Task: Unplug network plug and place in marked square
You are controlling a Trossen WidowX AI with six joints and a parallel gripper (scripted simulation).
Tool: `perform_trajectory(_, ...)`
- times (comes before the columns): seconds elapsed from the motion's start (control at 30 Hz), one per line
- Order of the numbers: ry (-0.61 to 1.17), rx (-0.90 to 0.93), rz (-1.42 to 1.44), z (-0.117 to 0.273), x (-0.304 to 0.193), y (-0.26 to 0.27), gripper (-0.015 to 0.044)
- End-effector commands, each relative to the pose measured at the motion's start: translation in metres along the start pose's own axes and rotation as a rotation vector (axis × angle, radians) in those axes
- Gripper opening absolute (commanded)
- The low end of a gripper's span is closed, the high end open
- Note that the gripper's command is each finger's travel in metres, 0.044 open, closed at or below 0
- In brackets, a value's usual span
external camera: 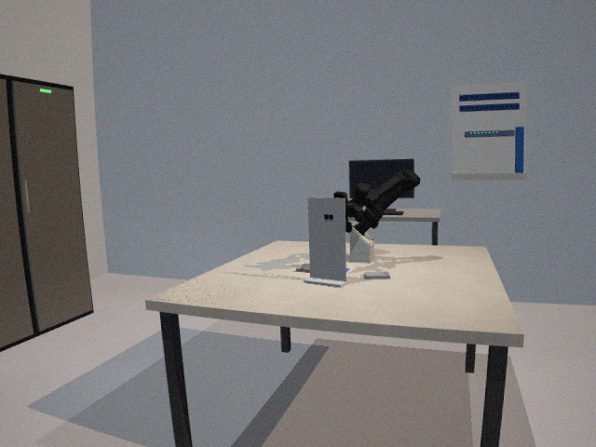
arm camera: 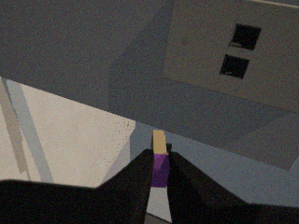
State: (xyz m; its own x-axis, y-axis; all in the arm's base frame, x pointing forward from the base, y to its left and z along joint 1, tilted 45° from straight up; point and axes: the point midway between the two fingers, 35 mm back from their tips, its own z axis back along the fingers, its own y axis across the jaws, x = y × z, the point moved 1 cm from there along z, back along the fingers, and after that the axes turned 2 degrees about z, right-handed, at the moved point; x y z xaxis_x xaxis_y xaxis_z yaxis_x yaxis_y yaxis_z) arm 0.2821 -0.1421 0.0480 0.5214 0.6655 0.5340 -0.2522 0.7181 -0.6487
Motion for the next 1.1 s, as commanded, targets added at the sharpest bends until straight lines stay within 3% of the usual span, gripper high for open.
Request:
perform_trajectory(0.0, -0.006, 0.067, 0.013, -0.005, -0.005, 0.016, 0.0)
perform_trajectory(1.07, -0.168, 0.518, 0.053, -0.011, -0.029, 0.128, 0.0)
